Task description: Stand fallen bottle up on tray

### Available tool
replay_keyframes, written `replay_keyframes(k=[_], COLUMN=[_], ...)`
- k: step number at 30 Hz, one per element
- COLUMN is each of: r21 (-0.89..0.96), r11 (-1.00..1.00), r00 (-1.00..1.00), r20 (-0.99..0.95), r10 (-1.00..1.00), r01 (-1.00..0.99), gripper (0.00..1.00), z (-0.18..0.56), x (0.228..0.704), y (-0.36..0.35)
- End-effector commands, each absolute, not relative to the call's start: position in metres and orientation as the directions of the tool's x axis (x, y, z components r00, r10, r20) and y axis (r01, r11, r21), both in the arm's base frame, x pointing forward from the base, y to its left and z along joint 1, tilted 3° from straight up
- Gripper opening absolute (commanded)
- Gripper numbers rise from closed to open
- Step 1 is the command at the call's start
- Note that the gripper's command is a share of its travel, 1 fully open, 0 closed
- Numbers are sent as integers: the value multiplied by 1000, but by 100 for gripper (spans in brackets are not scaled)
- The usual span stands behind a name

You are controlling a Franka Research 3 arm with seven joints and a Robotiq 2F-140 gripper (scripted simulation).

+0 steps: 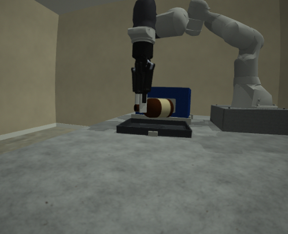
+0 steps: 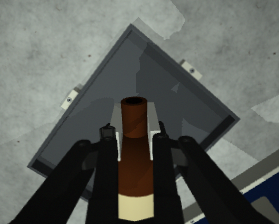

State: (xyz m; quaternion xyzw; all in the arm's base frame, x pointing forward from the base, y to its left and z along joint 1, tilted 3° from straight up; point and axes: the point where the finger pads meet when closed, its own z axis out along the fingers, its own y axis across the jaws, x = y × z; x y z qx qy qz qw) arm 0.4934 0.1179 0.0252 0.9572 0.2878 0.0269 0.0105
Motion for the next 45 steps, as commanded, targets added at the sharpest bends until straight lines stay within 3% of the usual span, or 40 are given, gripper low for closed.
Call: replay_keyframes(k=[1,45], r21=[36,36], r11=[-829,-829], r00=[828,828], r20=[37,37], r10=[560,560], r01=[559,559], gripper=[0,0], z=[28,98], x=[491,487], y=[117,117])
